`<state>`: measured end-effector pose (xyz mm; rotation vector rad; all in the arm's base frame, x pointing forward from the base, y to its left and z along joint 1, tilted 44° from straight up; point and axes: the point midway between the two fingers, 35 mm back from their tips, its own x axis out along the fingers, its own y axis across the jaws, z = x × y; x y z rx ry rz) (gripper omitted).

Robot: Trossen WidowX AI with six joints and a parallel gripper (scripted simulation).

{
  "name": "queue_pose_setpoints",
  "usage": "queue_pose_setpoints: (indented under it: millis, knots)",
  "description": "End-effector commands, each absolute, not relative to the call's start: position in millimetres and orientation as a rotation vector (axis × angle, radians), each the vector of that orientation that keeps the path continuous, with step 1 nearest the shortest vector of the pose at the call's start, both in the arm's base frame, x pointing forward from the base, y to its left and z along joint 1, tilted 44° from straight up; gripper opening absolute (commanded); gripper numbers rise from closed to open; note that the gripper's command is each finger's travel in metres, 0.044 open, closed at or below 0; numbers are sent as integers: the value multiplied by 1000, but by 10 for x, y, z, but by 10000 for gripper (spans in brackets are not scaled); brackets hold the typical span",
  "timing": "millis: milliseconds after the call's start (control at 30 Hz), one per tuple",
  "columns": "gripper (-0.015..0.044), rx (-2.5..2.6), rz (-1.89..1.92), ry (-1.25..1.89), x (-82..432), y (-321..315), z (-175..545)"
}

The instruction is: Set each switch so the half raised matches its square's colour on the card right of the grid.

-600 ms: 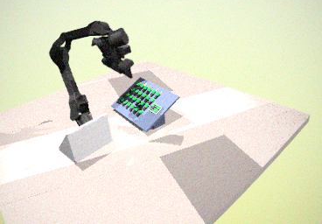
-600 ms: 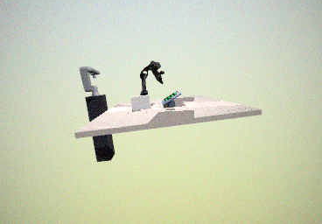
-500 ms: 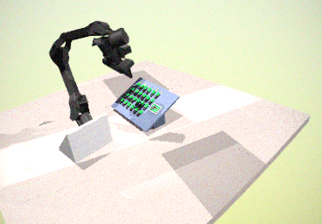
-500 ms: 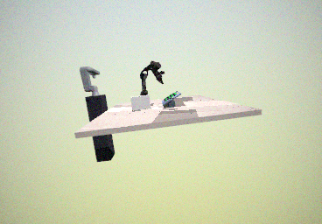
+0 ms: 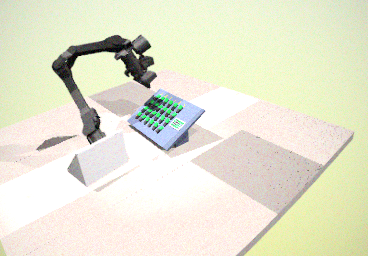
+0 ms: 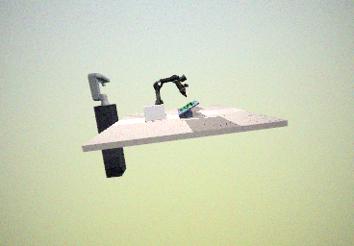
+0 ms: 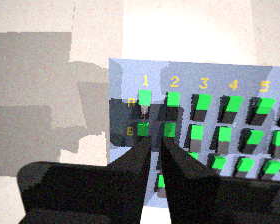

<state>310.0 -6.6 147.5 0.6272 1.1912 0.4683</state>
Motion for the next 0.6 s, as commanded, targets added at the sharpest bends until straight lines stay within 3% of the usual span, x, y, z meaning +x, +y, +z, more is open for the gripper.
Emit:
queue_pose_setpoints:
  millis: [0,567]
  knots:
    - [0,655,469,1188,3114,76,1499]
    - [0,660,461,1161,3246,374,1194]
